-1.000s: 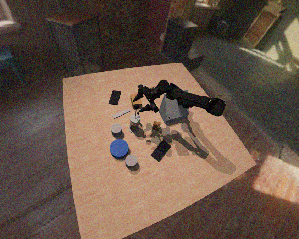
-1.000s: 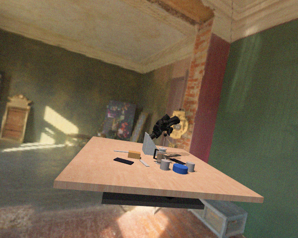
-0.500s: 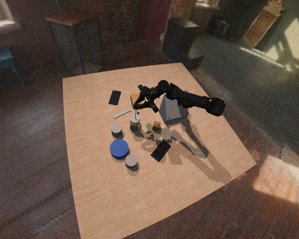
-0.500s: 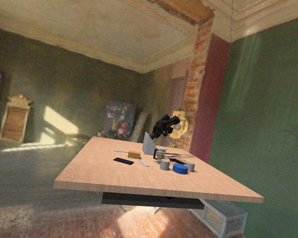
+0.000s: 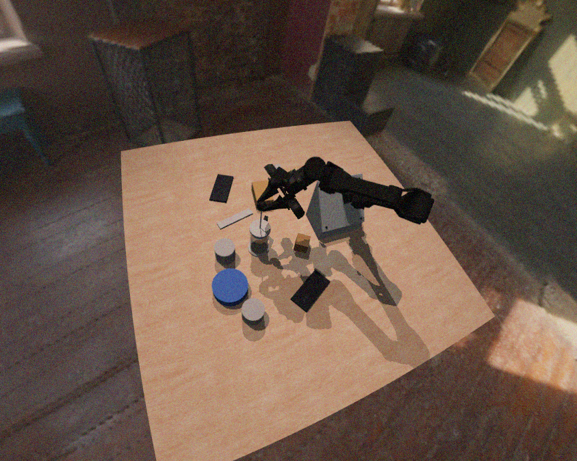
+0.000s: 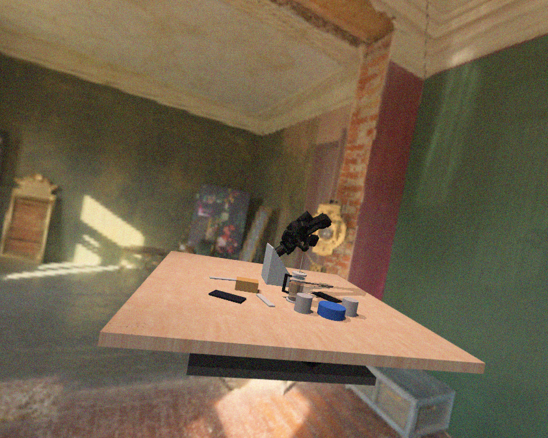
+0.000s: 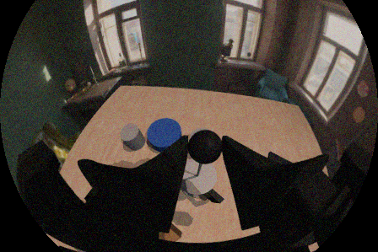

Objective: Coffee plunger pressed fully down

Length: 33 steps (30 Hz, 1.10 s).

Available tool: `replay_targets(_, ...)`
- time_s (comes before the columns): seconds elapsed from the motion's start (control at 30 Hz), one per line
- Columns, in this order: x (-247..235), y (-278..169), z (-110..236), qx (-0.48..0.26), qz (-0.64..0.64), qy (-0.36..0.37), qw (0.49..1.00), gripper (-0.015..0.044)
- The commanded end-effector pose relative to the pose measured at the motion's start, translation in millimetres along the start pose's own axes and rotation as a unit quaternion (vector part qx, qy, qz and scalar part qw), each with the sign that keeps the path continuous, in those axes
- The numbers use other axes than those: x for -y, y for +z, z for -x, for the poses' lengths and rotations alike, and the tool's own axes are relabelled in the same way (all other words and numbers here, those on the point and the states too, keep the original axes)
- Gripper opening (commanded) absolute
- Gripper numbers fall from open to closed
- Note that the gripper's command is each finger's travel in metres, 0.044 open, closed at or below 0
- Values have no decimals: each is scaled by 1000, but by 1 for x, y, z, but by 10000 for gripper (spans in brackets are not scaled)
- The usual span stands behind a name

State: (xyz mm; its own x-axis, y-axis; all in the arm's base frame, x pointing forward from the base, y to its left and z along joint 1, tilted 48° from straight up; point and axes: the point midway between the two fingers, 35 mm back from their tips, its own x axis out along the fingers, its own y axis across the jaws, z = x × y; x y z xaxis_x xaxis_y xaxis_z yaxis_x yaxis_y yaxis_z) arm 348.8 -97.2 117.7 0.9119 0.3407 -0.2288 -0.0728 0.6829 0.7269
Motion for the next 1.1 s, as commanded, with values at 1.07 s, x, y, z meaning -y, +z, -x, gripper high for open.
replay_targets(1.07, 5, -56, -40, -10, -6, -2, 1000, 119)
